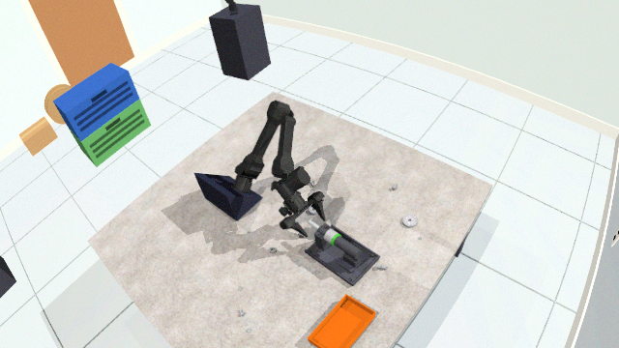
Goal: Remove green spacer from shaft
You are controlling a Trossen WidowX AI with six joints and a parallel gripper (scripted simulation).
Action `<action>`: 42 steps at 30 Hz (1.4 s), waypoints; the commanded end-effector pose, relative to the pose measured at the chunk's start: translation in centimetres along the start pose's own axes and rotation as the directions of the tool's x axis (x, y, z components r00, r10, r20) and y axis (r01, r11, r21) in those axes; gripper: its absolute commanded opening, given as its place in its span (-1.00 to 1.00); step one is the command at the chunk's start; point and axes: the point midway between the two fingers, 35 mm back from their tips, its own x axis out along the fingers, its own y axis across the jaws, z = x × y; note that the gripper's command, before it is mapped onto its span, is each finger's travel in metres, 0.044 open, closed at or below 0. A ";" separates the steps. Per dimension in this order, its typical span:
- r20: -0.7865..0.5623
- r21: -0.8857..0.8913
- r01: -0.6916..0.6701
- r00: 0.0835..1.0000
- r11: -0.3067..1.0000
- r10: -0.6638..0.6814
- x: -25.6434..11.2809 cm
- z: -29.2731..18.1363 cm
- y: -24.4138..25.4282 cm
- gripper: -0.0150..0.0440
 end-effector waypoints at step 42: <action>0.002 0.002 0.000 1.000 1.000 0.000 1.4 -0.1 0.0 0.91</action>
